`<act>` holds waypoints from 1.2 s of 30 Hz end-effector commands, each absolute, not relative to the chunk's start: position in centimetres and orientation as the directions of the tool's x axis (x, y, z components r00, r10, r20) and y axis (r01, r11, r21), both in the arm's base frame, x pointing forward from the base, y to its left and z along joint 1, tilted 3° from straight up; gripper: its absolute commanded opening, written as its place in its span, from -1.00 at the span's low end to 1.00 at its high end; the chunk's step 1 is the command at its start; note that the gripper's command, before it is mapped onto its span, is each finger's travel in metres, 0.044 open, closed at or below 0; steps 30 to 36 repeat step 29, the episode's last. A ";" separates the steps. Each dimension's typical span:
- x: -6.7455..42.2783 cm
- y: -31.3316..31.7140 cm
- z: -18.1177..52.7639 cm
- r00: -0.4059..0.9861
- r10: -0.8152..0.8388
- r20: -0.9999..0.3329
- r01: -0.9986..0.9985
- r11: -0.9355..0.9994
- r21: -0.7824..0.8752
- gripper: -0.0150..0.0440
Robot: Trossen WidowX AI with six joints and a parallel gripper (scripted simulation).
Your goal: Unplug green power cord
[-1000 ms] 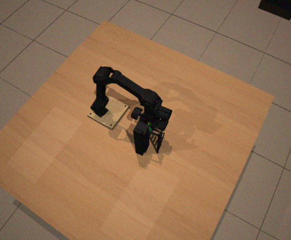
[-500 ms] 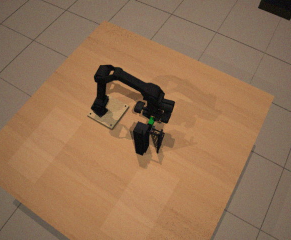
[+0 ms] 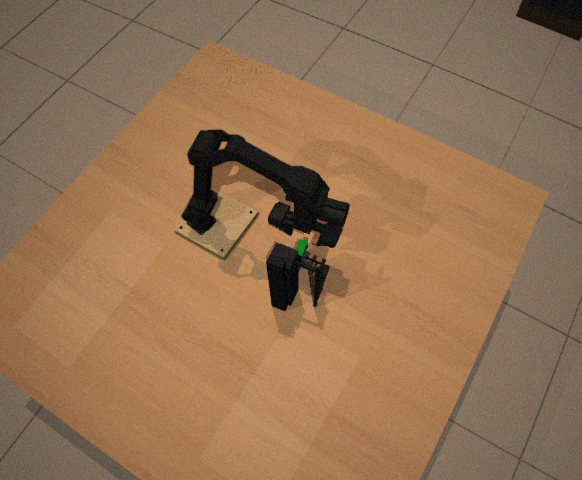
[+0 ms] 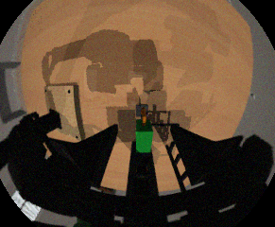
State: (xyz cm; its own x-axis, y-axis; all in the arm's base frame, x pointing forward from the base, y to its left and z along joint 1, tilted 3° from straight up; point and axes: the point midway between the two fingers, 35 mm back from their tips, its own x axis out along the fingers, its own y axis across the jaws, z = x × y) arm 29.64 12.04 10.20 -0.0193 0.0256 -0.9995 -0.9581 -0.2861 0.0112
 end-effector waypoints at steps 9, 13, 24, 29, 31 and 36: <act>28.0 17.3 11.5 -0.020 0.035 -0.999 -0.956 -0.293 0.009 1.00; 28.0 17.3 11.5 -0.020 0.035 -0.999 -0.956 -0.293 0.009 1.00; 28.0 17.3 11.5 -0.020 0.035 -0.999 -0.956 -0.293 0.009 1.00; 28.0 17.3 11.5 -0.020 0.035 -0.999 -0.956 -0.293 0.009 1.00; 28.0 17.3 11.5 -0.020 0.035 -0.999 -0.956 -0.293 0.009 1.00; 28.0 17.3 11.5 -0.020 0.035 -0.999 -0.956 -0.293 0.009 1.00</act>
